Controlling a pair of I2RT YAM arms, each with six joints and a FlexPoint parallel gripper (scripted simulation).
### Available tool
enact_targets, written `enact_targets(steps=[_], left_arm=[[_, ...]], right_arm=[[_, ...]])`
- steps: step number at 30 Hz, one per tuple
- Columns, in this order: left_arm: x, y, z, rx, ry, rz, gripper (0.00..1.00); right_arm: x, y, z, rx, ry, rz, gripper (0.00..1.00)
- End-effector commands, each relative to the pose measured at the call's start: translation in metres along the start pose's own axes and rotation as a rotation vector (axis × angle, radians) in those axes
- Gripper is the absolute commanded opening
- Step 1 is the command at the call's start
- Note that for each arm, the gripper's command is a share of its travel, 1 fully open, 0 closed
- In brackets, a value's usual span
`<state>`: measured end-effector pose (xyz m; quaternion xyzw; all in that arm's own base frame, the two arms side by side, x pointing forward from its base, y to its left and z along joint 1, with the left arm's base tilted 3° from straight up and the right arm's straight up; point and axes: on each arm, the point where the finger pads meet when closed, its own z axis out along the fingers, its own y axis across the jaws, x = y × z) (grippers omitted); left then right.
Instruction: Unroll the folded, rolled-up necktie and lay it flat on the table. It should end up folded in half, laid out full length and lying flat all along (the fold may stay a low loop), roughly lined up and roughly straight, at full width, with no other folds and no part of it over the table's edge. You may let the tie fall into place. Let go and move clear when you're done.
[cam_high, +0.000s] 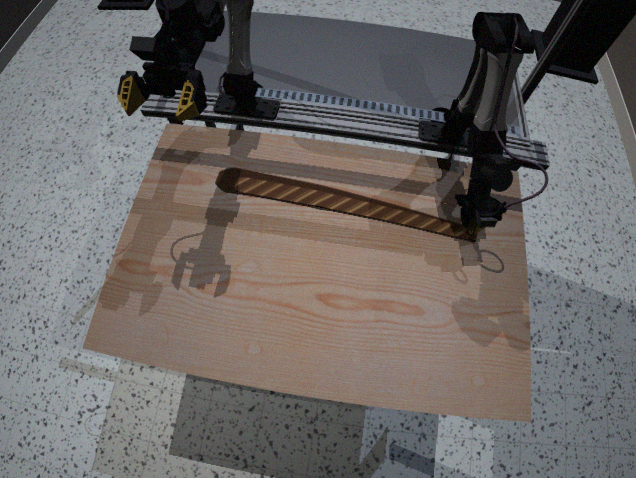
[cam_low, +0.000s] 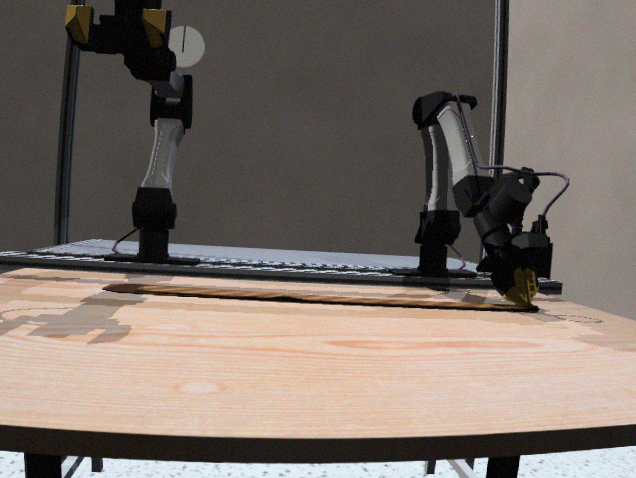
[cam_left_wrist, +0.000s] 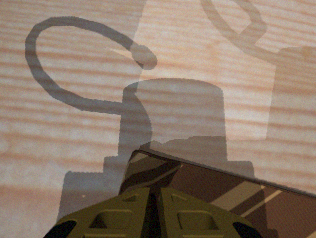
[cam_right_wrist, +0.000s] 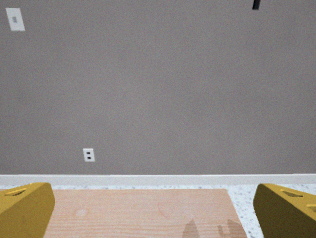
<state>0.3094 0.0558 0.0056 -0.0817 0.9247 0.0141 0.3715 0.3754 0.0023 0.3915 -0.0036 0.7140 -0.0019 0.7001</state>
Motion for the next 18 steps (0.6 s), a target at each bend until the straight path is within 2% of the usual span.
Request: enact_targets(steps=[1,18], left_arm=[[0.014,0.0,0.002,-0.001,0.037,-0.008,0.07],[0.001,0.0,-0.013,-0.001,0.037,-0.008,0.07]], right_arm=[[-0.006,-0.001,0.002,-0.002,-0.008,0.008,1.0],[-0.006,-0.001,0.002,-0.002,-0.008,0.008,1.0]])
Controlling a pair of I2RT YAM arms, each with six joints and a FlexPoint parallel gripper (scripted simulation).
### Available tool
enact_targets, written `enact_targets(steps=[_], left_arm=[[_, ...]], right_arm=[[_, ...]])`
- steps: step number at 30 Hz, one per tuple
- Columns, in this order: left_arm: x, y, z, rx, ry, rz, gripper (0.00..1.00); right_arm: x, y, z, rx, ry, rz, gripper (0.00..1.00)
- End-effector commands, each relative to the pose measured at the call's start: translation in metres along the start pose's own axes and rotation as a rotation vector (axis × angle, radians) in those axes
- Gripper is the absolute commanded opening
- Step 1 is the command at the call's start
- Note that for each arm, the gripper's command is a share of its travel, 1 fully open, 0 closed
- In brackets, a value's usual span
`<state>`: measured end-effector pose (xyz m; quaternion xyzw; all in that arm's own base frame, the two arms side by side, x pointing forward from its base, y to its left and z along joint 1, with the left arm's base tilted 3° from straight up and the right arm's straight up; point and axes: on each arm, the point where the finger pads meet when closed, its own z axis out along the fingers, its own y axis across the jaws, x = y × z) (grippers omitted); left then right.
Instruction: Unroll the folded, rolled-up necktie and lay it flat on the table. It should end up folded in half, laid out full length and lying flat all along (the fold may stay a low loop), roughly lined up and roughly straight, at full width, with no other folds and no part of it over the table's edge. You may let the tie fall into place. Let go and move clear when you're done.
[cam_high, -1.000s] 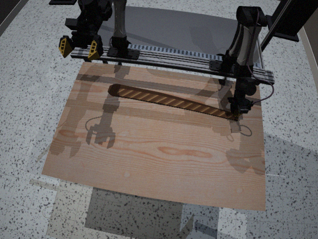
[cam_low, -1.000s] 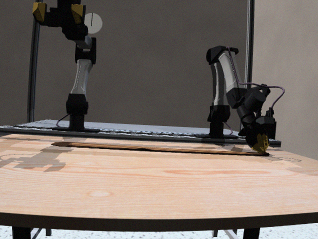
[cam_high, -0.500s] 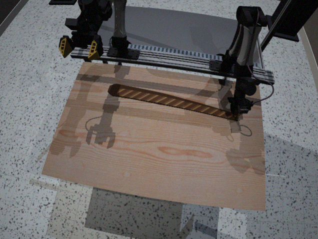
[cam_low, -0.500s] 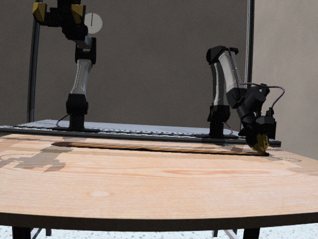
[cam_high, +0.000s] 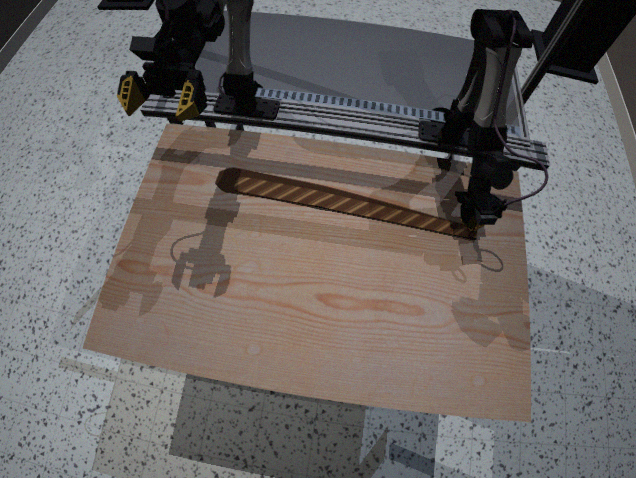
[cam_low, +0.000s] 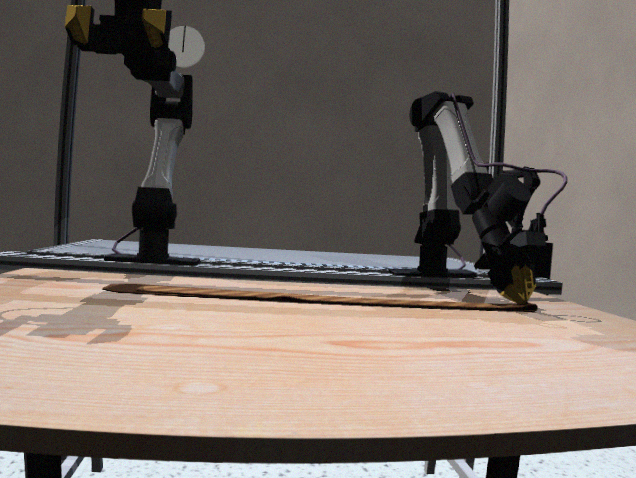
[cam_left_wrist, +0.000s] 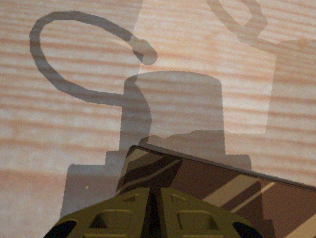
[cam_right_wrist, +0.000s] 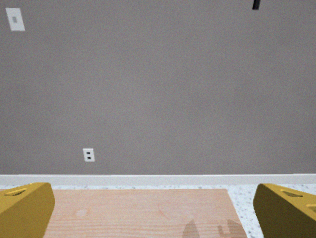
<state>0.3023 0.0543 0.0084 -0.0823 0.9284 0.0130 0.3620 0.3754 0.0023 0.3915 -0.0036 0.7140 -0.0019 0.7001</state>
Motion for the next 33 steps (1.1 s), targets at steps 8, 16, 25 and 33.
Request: enact_targets(steps=[8,16,25,33], left_arm=[[-0.0091,0.0008,-0.0137,-0.002,0.017,-0.007,0.07],[-0.0092,0.0039,-0.013,-0.008,0.017,-0.015,0.07],[-0.0092,0.0058,-0.0126,-0.012,0.017,-0.02,0.07],[-0.0083,0.0058,-0.0116,-0.012,0.017,-0.02,0.07]], right_arm=[[-0.0057,-0.0007,0.0017,-0.002,-0.008,0.008,1.0],[-0.0057,-0.0007,0.0017,-0.002,-0.008,0.008,1.0],[-0.0057,-0.0007,0.0017,-0.002,-0.008,0.008,1.0],[-0.0057,-0.0007,0.0017,-0.002,-0.008,0.008,1.0]])
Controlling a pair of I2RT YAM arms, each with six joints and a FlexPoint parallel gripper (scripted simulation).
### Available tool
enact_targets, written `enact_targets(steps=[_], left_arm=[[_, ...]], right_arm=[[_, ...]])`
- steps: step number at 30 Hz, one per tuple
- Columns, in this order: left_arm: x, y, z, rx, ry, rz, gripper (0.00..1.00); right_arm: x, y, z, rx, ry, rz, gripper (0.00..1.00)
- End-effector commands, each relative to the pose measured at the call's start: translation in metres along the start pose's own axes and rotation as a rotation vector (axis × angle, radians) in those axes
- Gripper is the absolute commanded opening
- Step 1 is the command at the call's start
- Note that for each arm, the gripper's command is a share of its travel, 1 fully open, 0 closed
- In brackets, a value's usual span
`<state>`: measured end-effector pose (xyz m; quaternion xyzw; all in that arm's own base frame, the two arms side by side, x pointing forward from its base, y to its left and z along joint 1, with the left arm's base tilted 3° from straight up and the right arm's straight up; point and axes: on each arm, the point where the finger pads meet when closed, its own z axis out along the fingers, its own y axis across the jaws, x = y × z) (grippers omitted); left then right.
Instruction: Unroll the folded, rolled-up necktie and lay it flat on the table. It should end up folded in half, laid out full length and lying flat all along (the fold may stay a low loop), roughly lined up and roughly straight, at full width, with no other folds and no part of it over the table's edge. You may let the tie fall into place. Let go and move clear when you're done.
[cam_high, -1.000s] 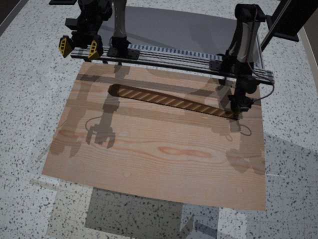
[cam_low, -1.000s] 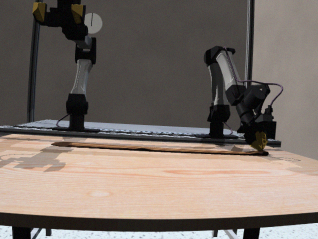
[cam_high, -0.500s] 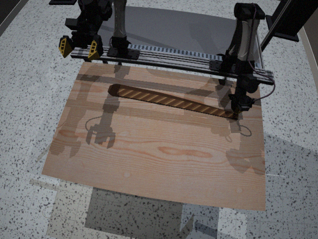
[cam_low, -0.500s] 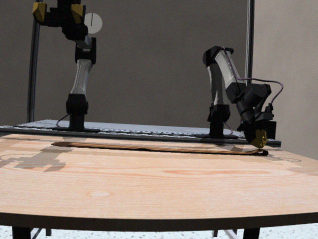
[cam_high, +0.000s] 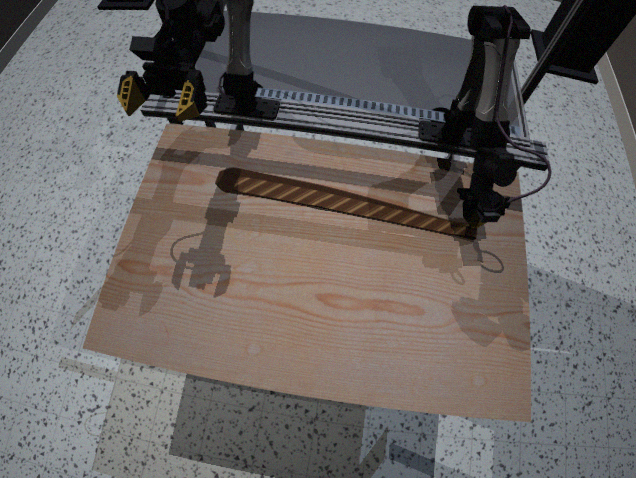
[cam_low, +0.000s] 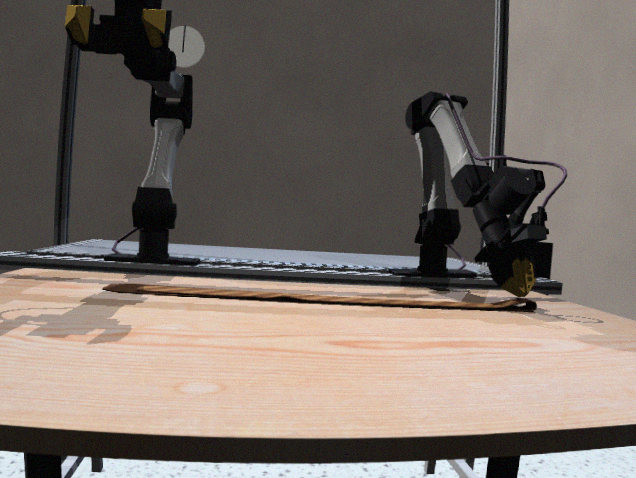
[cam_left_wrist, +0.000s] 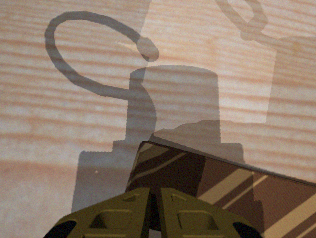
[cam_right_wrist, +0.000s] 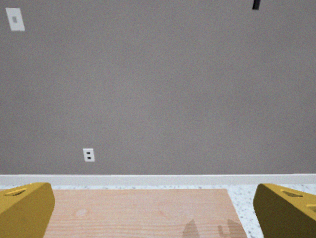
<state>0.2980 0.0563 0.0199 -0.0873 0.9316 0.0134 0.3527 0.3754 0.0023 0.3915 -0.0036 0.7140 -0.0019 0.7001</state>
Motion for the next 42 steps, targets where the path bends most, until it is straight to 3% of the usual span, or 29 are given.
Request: enact_targets(steps=[1,24,42], left_arm=[[-0.003,0.003,0.0,-0.006,-0.003,-0.011,0.07],[0.012,0.003,0.018,-0.006,-0.003,-0.011,0.07],[0.013,0.003,0.019,-0.006,-0.003,-0.011,0.07]], right_arm=[[-0.006,-0.001,0.002,-0.002,-0.008,0.008,1.0],[-0.006,-0.001,0.002,-0.002,-0.008,0.008,1.0],[-0.006,-0.001,0.002,-0.002,-0.008,0.008,1.0]])
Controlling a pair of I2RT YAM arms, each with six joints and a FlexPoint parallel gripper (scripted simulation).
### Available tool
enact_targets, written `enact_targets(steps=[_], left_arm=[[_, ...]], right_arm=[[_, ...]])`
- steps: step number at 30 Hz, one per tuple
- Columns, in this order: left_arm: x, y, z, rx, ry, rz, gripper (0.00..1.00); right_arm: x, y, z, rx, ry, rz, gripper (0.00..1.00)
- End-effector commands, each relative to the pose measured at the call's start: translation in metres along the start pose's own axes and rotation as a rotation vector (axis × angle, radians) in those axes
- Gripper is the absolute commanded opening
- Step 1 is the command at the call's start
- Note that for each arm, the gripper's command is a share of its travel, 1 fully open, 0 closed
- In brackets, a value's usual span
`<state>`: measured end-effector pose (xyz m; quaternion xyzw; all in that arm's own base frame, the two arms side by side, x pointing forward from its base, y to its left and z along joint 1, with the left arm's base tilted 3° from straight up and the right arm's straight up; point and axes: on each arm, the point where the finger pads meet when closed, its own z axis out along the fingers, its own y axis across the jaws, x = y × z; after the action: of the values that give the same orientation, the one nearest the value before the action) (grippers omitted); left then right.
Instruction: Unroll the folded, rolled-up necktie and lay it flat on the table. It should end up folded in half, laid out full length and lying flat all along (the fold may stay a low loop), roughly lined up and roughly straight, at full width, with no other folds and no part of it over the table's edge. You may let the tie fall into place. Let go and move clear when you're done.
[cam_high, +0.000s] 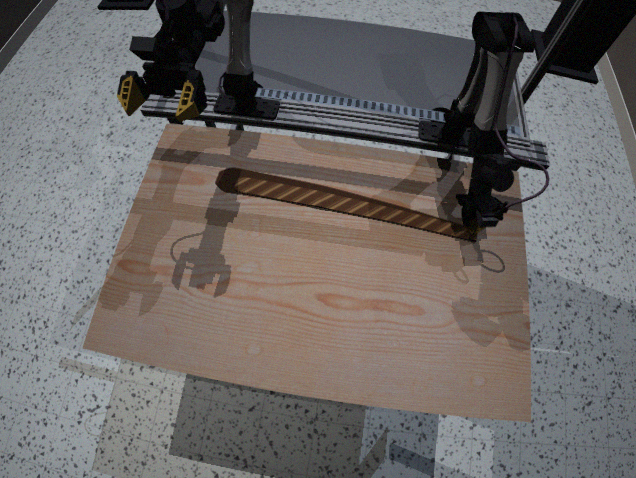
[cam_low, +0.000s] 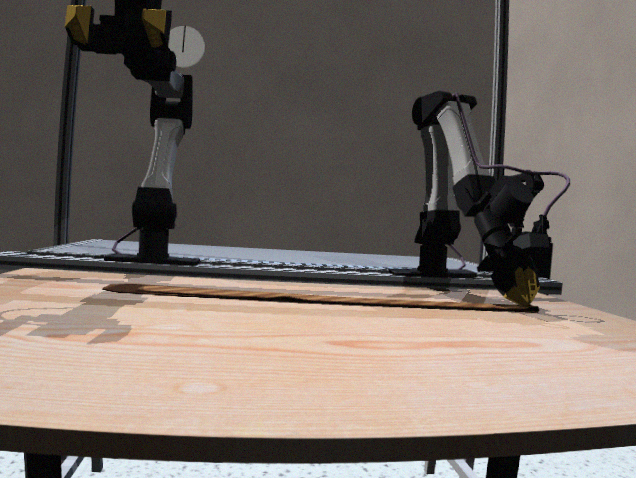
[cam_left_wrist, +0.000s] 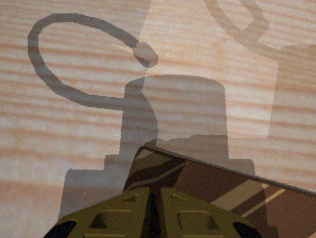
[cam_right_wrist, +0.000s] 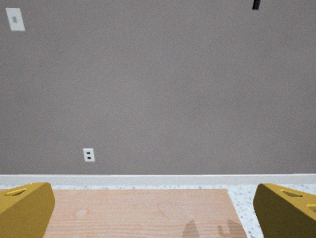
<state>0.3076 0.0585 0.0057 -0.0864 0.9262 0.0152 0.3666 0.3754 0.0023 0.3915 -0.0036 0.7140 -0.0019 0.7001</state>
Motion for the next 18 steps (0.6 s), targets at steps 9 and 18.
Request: enact_targets(steps=[9,18], left_arm=[[0.002,0.002,-0.009,-0.006,0.027,-0.013,0.07],[-0.009,0.003,-0.021,-0.006,0.027,-0.013,0.07]], right_arm=[[-0.006,-0.001,0.002,-0.002,-0.008,0.008,1.0],[-0.006,-0.001,0.002,-0.002,-0.008,0.008,1.0]])
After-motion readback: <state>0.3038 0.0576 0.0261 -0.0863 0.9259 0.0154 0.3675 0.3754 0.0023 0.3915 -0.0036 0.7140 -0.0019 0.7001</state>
